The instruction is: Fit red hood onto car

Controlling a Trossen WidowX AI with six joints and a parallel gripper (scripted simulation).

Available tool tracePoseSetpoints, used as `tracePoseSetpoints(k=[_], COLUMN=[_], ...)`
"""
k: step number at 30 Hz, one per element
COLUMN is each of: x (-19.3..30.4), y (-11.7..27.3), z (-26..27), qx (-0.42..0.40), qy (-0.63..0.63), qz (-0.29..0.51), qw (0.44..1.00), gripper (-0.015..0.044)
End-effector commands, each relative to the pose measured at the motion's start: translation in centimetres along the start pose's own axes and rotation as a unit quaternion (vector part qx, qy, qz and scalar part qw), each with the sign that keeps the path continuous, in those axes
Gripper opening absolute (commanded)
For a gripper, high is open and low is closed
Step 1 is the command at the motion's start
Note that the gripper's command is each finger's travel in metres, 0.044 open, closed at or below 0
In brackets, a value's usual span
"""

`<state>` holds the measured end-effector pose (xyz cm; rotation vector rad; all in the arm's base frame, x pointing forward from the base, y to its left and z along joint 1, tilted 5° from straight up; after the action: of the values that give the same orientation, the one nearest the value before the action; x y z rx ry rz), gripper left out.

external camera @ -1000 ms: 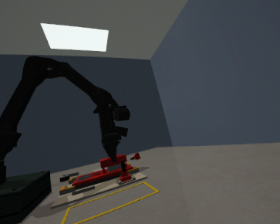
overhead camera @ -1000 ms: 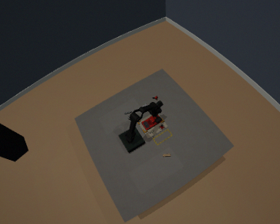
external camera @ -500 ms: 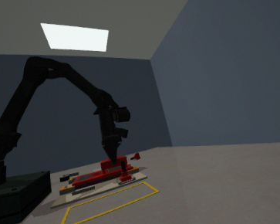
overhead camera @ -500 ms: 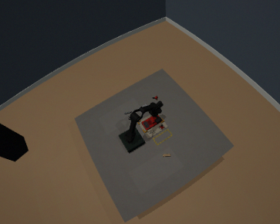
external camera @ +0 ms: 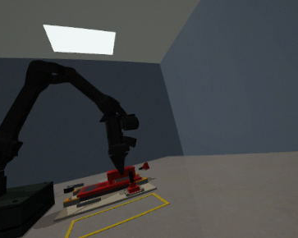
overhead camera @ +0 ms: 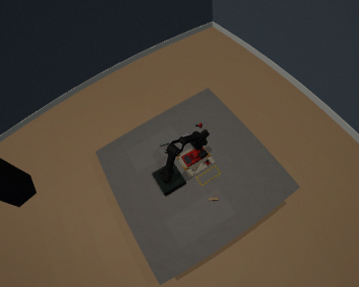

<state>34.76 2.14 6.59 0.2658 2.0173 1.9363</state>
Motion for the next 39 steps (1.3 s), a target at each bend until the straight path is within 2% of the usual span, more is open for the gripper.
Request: tracePoseSetpoints(k=[1,39], x=[0.0,0.0], y=[0.3,-0.3], z=[0.0,0.0], qx=[-0.001,-0.001], qy=[0.0,0.001], qz=[-0.001,-0.003], qw=[1.0,1.0], gripper=[0.0,0.0])
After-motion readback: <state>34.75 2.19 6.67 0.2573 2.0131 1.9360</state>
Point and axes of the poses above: the point midway between the two fingers, 35 mm back from their tips, its own y axis back along the fingers, its own z axis across the jaws, x = y × z, the point moved 3 cm from there along y, back along the fingers, and after that the axes turned 11 degrees about -y, right-handed, at the moved point
